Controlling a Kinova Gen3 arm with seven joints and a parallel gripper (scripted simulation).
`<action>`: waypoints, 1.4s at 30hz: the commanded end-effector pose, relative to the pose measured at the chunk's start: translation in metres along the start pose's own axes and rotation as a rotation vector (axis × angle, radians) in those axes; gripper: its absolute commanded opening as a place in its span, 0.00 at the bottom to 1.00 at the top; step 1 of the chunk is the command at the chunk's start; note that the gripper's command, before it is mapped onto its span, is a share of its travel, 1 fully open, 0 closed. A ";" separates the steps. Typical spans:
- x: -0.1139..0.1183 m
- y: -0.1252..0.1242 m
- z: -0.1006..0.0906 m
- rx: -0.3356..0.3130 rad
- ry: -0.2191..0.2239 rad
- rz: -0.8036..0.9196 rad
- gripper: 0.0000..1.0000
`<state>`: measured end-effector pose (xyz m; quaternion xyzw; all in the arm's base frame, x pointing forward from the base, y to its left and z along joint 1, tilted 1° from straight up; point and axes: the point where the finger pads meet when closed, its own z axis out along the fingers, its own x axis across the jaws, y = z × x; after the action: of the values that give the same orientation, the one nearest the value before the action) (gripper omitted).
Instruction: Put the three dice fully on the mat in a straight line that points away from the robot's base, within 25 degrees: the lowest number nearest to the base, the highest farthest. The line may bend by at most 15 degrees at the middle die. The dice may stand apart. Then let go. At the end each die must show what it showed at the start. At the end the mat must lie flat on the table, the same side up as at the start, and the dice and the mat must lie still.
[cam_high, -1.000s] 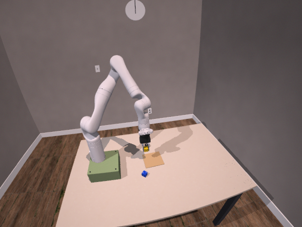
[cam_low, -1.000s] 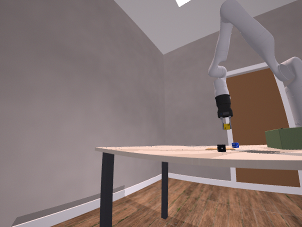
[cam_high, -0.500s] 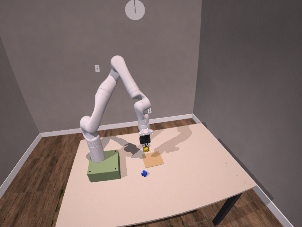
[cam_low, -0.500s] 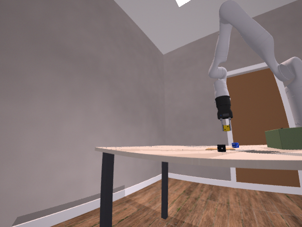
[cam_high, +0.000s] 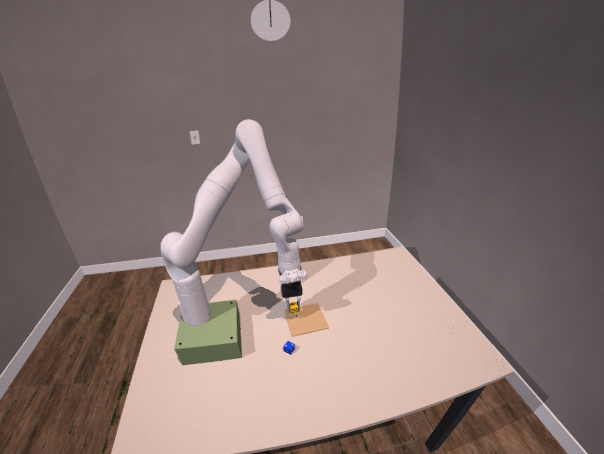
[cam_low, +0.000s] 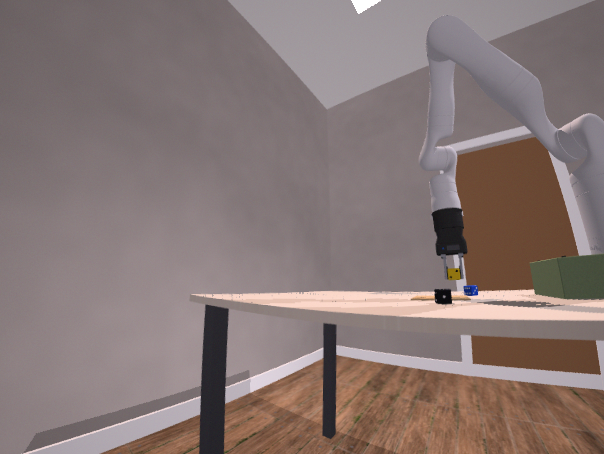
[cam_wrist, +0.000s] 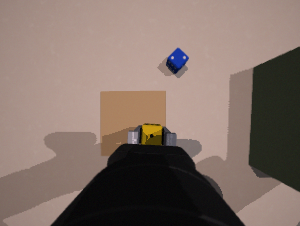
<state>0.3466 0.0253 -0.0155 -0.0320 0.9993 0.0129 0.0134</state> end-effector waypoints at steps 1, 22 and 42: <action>0.005 -0.007 0.013 0.009 0.015 0.012 0.57; 0.005 -0.007 0.040 0.009 0.015 0.012 0.57; 0.005 -0.007 0.040 0.009 0.015 0.012 0.57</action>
<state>0.3423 0.0188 -0.0565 -0.0262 0.9996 0.0082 0.0054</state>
